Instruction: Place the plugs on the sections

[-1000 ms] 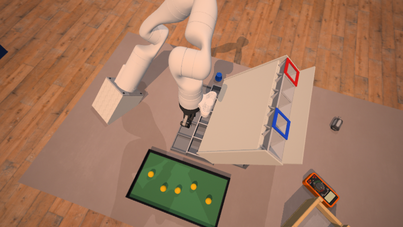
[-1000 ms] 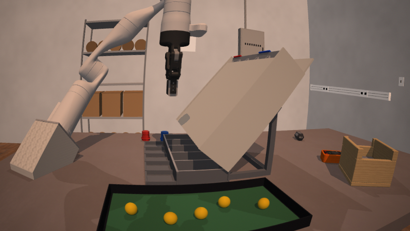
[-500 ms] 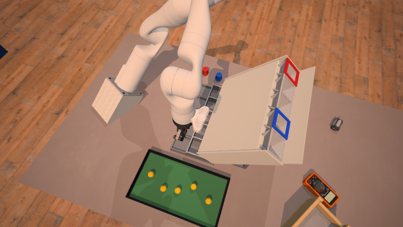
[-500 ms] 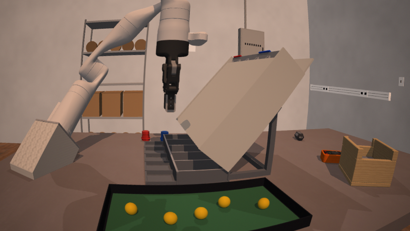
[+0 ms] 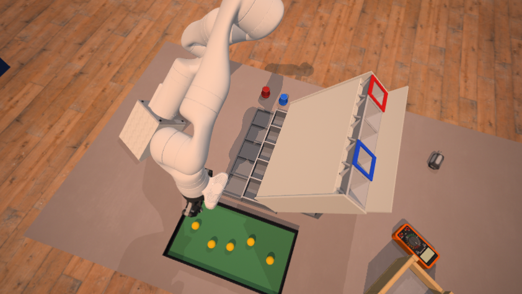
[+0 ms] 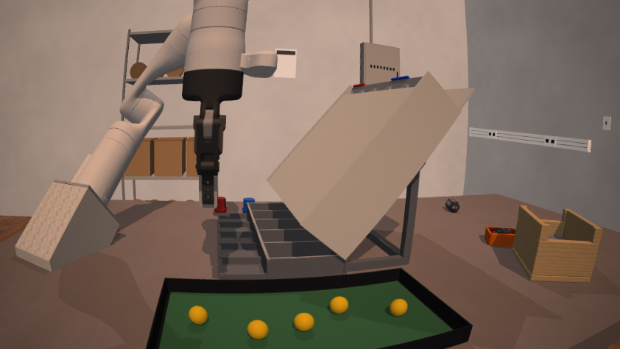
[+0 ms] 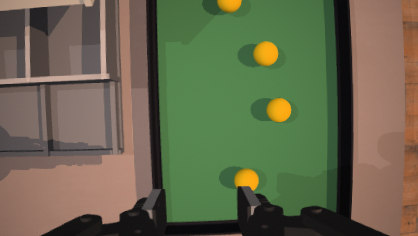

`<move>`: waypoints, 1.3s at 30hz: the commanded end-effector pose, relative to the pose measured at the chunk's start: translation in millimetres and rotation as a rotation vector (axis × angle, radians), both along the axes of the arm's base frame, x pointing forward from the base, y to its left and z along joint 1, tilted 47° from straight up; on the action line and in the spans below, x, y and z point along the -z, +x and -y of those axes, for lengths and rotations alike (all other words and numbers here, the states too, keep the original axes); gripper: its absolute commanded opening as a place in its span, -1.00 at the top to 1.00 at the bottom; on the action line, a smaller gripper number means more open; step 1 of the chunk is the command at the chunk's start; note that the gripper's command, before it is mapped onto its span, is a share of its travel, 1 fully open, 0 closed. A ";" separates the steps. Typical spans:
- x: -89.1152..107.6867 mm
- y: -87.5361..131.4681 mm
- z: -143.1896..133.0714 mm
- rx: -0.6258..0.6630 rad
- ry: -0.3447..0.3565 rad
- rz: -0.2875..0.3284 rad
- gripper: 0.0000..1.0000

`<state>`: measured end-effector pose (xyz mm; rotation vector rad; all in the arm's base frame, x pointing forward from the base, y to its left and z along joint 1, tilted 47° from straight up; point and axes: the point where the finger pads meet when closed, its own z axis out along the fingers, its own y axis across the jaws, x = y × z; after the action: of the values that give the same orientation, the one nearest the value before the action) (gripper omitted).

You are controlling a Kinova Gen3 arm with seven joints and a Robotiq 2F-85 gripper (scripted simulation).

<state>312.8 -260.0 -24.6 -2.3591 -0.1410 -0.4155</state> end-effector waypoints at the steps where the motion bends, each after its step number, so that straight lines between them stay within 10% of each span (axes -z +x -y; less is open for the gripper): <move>1: 12.1 0.4 7.9 0.000 0.008 0.002 -0.01; 3: 45.2 -8.0 25.5 0.001 0.011 0.002 -0.01; 19: 45.2 -8.0 25.5 0.001 0.011 0.002 -0.01; 20: 92.4 10.0 -22.7 0.001 0.010 0.003 -0.01; 25: 117.3 19.5 -48.2 0.001 0.010 0.003 -0.01; 39: 119.3 20.0 -49.4 0.001 0.010 0.003 -0.01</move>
<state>332.9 -209.3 -144.1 -2.3475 -0.1396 -0.4184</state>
